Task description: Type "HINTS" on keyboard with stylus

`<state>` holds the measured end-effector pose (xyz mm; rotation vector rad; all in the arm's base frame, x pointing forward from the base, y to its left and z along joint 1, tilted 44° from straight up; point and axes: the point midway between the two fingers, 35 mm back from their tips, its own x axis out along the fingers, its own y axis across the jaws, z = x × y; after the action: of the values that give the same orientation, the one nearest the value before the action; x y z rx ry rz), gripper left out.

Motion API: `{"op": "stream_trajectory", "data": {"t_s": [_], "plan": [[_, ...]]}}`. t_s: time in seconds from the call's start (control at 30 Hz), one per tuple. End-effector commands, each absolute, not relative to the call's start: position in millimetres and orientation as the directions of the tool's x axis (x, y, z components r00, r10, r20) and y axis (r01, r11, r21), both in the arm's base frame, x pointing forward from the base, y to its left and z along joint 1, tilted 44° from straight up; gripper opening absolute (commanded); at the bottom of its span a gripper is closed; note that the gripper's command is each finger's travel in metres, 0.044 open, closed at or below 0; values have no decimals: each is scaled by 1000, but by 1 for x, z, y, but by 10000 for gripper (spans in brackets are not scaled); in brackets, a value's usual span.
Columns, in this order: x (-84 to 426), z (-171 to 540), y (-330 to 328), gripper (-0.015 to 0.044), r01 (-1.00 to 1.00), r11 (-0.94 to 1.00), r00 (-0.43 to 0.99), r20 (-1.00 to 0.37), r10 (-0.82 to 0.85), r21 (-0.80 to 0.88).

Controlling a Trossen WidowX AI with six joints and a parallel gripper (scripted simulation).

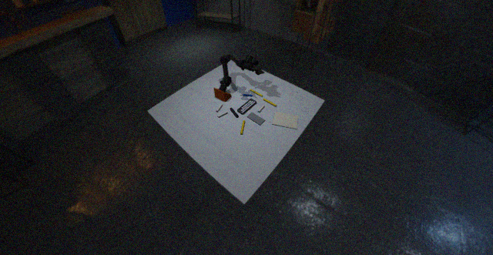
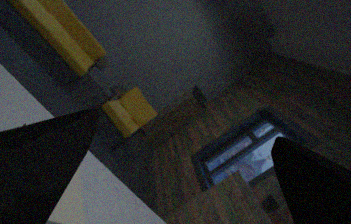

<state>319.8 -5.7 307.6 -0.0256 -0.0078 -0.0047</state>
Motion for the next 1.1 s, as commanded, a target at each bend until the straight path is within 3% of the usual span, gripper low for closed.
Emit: {"op": "stream_trajectory", "data": {"t_s": [0.0,0.23,0.4,0.53,0.7,0.77,1.07], "plan": [[321,305,-5,414,-1,1000,1000,-4,1,-26],[354,214,26,230,-205,978,876,-438,202,42],[349,141,53,99,-307,923,594,-711,376,232],[330,96,74,0,-288,857,307,-806,505,427],[301,62,98,0,-122,752,-43,-760,648,648],[294,56,103,0,-56,721,-122,-721,682,691],[294,56,104,0,-47,717,-132,-716,686,695]]}}
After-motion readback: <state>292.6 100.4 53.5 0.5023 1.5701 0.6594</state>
